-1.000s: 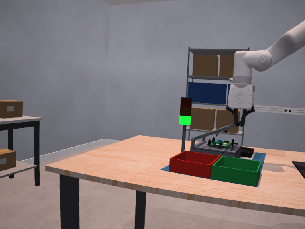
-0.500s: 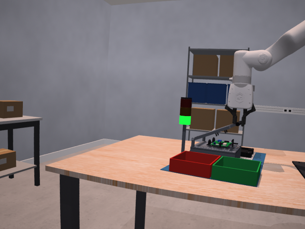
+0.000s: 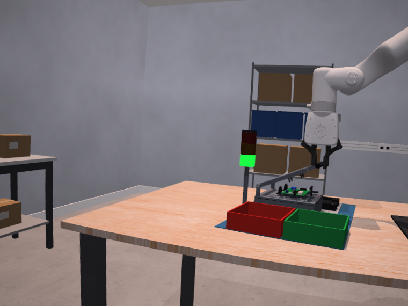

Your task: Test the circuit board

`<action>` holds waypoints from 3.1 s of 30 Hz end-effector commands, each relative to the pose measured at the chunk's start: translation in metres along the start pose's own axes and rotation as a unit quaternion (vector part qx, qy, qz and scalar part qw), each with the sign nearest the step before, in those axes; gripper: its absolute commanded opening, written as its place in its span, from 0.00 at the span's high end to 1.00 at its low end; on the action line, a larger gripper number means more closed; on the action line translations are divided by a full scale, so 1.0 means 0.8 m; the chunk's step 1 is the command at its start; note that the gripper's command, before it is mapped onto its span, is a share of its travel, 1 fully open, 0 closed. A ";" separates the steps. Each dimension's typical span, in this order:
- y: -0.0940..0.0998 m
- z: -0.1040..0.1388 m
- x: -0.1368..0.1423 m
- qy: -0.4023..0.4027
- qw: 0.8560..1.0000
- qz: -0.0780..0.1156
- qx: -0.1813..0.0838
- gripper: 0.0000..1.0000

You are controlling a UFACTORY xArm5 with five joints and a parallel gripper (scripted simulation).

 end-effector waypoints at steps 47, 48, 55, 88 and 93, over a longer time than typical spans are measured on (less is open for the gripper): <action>-0.002 0.000 -0.001 0.000 1.000 -0.002 0.000 1.00; -0.002 0.000 -0.001 0.000 1.000 -0.002 0.000 1.00; -0.002 0.000 -0.001 0.000 1.000 -0.002 0.000 1.00; 0.008 -0.001 -0.006 0.000 1.000 -0.002 0.000 1.00; 0.022 -0.002 -0.013 0.000 1.000 -0.002 0.000 1.00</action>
Point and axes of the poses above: the point where the finger pads meet when closed, its own y axis back along the fingers, its own x axis across the jaws, z = x × y, the point moved 3 cm from there along y, back along the fingers, and after that the axes turned 13 degrees about y, right-handed, at the moved point
